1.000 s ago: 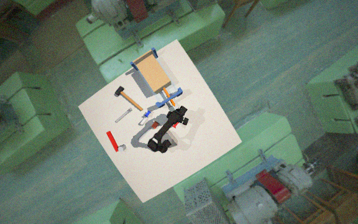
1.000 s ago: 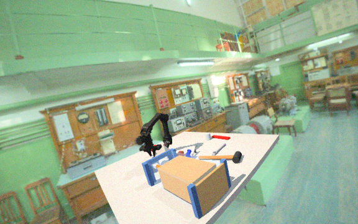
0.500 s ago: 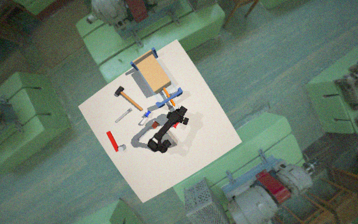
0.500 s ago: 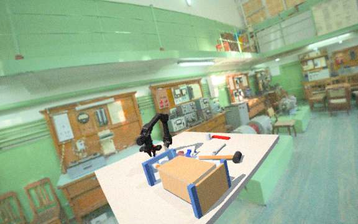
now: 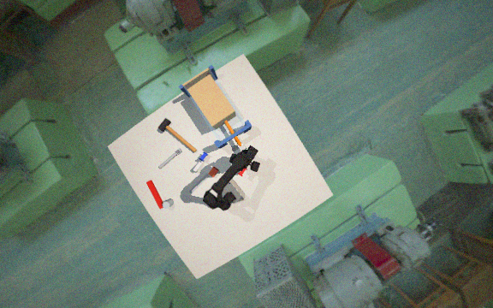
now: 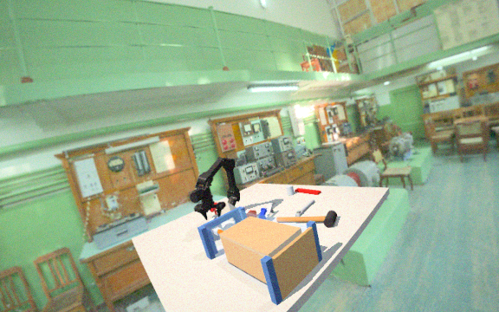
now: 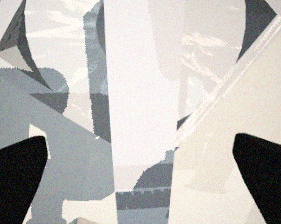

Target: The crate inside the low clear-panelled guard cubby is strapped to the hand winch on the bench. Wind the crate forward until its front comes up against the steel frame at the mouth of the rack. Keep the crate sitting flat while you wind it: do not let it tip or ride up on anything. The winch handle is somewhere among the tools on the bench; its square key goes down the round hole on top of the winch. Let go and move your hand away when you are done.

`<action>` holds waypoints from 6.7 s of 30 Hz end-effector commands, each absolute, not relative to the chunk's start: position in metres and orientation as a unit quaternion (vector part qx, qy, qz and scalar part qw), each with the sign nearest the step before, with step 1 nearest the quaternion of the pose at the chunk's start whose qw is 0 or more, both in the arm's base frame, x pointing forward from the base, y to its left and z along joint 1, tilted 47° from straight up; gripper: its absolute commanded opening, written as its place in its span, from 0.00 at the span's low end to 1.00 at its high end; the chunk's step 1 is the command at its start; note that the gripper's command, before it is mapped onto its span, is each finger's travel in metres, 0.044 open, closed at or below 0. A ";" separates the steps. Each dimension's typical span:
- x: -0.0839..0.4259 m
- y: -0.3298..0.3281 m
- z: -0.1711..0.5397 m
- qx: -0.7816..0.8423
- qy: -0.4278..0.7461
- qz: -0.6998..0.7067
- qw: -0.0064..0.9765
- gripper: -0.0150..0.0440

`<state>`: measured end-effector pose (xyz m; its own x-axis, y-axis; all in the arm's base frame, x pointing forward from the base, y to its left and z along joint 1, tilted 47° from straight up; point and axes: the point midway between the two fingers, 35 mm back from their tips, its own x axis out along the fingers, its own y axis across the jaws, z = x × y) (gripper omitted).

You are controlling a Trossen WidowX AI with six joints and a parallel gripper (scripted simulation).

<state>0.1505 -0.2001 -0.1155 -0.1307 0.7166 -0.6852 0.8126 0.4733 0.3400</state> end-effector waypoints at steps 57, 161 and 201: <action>0.157 -0.290 -0.026 0.521 0.714 -0.104 0.456 0.25; 0.118 -0.199 -0.057 0.530 0.615 -0.264 0.520 0.51; 0.108 -0.202 -0.065 0.532 0.613 -0.265 0.520 0.25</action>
